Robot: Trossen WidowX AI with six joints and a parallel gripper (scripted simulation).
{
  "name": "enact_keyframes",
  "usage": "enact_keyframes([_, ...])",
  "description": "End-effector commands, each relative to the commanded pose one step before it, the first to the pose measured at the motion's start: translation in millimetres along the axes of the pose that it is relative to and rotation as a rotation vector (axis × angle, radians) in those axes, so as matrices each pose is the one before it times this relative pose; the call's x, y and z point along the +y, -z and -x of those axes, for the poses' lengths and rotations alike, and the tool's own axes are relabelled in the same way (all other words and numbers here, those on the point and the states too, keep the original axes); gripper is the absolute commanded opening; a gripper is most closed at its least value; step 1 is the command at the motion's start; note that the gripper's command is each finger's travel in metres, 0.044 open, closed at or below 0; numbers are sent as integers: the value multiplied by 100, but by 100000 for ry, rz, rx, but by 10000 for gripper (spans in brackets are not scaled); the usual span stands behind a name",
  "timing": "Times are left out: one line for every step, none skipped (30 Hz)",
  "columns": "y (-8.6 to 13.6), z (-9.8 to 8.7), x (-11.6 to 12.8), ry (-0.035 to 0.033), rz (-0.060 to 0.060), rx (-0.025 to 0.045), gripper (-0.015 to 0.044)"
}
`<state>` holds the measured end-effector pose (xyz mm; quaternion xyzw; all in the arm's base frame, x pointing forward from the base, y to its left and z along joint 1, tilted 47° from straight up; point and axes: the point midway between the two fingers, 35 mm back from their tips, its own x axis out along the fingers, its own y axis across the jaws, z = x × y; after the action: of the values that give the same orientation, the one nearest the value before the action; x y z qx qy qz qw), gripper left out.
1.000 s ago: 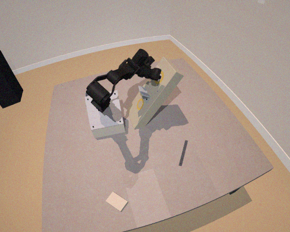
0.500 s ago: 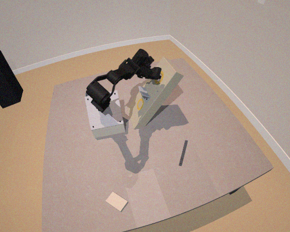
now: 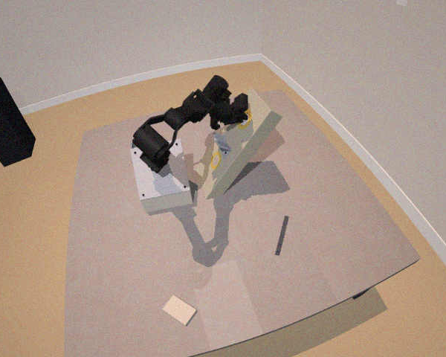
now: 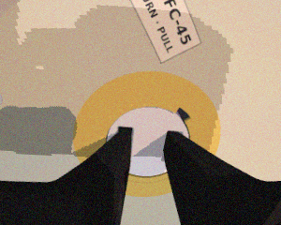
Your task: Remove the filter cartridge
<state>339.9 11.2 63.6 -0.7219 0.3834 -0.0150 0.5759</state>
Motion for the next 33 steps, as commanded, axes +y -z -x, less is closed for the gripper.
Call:
enact_keyframes([156, -410, -18, -600, 16222, 444, 0])
enact_keyframes([0, 5, 0, -1, 3484, 0, 0])
enact_keyframes([0, 5, 0, -1, 3487, 0, 0])
enact_keyframes([0, 5, 0, -1, 3487, 0, 0])
enact_keyframes([0, 5, 0, -1, 3487, 0, 0])
enact_keyframes([0, 4, 0, -1, 3489, 0, 0])
enact_keyframes([0, 4, 0, -1, 3489, 0, 0])
enact_keyframes([0, 4, 0, -1, 3489, 0, 0])
enact_keyframes([0, 4, 0, 0, 3490, 0, 0])
enact_keyframes([0, 4, 0, 0, 3490, 0, 0])
enact_keyframes([0, 4, 0, 0, 3490, 0, 0])
enact_keyframes([0, 5, 0, 0, 3490, 0, 0])
enact_keyframes([0, 5, 0, 0, 3490, 0, 0])
enact_keyframes([0, 5, 0, 0, 3490, 0, 0])
enact_keyframes([0, 5, 0, 0, 3491, 0, 0])
enact_keyframes([0, 5, 0, 0, 3491, 0, 0])
enact_keyframes([0, 5, 0, 0, 3491, 0, 0])
enact_keyframes([0, 5, 0, 0, 3491, 0, 0])
enact_keyframes([0, 5, 0, 0, 3491, 0, 0])
enact_keyframes([0, 5, 0, 0, 3491, 0, 0])
enact_keyframes([0, 5, 0, 0, 3491, 0, 0])
enact_keyframes([0, 5, 0, 0, 3491, 0, 0])
enact_keyframes([0, 5, 0, 0, 3491, 0, 0])
enact_keyframes([0, 5, 0, 0, 3000, 0, 0])
enact_keyframes([0, 5, 0, 0, 3000, 0, 0])
enact_keyframes([0, 5, 0, 0, 3000, 0, 0])
enact_keyframes([0, 9, 1, 0, 2833, -1, 0])
enact_keyframes([0, 7, 1, 0, 2184, 0, 0])
enact_keyframes([0, 4, 0, 0, 1310, 0, 0])
enact_keyframes([0, 15, 0, 0, 437, -1, 0])
enact_keyframes([0, -6, 0, 0, -468, 0, 0])
enact_keyframes([1, -17, 0, 0, -1405, 1, 0])
enact_keyframes([1, -28, 1, 1, -2342, 2, 0])
